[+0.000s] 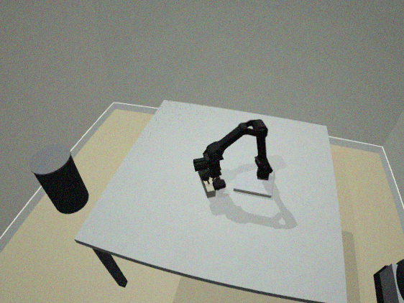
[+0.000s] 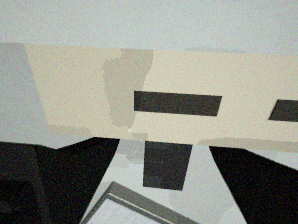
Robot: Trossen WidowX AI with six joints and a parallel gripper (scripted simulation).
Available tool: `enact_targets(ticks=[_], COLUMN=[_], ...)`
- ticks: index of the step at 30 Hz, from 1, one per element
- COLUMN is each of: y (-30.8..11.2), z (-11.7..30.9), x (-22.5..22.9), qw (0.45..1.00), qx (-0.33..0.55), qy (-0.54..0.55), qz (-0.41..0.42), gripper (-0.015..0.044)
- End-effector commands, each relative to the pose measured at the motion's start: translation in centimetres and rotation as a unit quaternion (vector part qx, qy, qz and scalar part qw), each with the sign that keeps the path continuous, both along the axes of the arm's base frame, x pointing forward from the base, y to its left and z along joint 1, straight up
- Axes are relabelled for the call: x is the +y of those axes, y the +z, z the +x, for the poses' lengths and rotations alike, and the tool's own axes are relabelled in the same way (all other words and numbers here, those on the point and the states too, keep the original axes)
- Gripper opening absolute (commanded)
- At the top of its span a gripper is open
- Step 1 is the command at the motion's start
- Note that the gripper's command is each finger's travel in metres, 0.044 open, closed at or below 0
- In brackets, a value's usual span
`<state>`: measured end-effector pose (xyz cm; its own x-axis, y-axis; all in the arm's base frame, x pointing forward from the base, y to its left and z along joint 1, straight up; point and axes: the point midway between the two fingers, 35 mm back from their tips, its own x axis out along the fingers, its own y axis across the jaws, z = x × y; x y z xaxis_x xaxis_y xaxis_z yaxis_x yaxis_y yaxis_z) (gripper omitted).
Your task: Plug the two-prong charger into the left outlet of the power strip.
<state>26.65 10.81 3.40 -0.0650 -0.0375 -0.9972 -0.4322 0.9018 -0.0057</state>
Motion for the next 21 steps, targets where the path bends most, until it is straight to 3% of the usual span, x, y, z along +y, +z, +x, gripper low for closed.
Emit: enact_targets(ticks=[1,21], y=[-0.04,-0.05], z=[-0.08,-0.61], x=[-0.04,-0.29], qw=[1.0,1.0], qx=[-0.001,-0.008], qy=[0.0,0.0], qz=[0.0,0.004], gripper=[0.044,0.044])
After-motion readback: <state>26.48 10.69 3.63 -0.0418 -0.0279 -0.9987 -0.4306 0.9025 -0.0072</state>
